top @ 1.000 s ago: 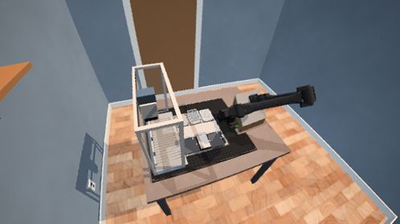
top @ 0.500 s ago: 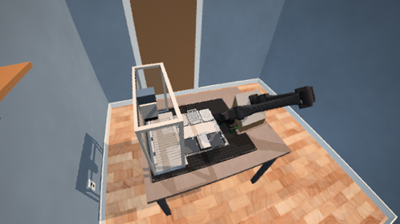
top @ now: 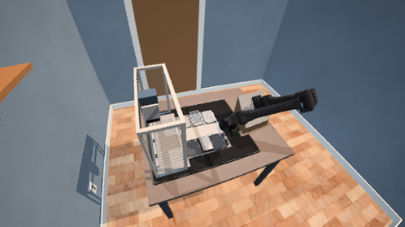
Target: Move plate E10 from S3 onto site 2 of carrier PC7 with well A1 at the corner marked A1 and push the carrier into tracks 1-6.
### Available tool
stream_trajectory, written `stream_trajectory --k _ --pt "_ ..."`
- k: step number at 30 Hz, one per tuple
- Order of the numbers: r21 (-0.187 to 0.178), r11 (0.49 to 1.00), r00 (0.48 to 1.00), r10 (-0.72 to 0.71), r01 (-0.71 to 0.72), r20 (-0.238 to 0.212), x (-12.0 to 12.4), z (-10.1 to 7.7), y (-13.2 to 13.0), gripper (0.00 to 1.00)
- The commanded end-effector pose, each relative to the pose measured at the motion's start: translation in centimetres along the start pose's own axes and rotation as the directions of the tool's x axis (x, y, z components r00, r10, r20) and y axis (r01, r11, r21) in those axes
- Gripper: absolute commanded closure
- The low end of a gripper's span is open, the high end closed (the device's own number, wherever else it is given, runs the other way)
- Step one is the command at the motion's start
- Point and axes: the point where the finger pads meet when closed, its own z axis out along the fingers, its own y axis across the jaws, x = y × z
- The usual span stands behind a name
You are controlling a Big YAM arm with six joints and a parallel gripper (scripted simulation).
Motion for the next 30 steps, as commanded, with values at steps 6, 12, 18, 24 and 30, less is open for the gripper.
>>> stream_trajectory --k 6,12,18,24,30 --pt "0.003 1.0 1.0 0.012 -0.012 0.002 0.0 2.4 -0.1 0.2" --pt "0.003 1.0 1.0 0.012 -0.012 0.001 0.0 3.8 -0.1 0.2" --pt "0.0 1.0 1.0 0.014 -0.014 0.011 -0.4 3.8 -0.2 0.2" --pt "0.003 1.0 1.0 0.012 -0.012 0.001 0.0 4.6 -0.2 0.2" --pt "0.003 1.0 1.0 0.012 -0.012 0.001 0.0 5.0 -0.2 0.2"
